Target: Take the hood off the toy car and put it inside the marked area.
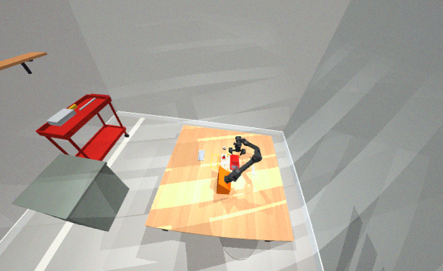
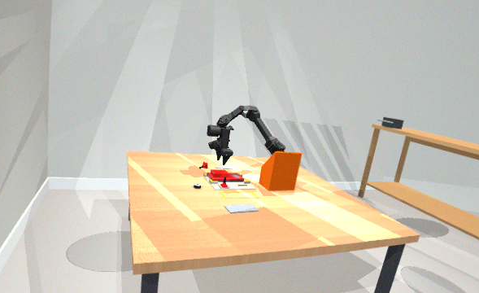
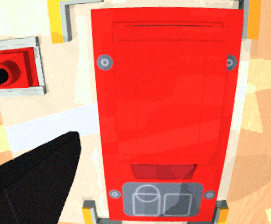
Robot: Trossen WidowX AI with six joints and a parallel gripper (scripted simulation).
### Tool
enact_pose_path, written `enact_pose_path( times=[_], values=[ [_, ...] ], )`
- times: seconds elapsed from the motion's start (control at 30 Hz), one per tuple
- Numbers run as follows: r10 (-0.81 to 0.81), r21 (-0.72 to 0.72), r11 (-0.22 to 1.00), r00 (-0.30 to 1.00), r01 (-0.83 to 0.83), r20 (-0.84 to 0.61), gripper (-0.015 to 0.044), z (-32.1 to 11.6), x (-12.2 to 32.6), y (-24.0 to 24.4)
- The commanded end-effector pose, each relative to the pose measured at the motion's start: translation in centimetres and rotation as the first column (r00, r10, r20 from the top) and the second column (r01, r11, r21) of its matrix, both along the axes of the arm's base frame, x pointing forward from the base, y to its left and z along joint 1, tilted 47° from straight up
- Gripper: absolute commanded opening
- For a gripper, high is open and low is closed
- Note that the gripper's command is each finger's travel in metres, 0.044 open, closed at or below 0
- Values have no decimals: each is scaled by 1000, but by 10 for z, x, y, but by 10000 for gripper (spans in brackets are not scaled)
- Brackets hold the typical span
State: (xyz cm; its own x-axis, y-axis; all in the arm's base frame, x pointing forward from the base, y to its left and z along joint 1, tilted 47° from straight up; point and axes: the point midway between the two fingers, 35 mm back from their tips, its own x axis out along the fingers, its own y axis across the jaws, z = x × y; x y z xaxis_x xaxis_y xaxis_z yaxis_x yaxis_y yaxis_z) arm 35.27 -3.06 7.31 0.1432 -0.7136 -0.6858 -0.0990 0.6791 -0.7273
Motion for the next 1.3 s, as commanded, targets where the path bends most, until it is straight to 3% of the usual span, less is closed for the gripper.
enact_pose_path(
  times=[0.0,1.27],
  values=[
    [2,-1,1000,1000,-2,-4,440,-3,0,-1],
    [2,-1,1000,1000,-2,-4,440,-22,3,-22]
  ],
)
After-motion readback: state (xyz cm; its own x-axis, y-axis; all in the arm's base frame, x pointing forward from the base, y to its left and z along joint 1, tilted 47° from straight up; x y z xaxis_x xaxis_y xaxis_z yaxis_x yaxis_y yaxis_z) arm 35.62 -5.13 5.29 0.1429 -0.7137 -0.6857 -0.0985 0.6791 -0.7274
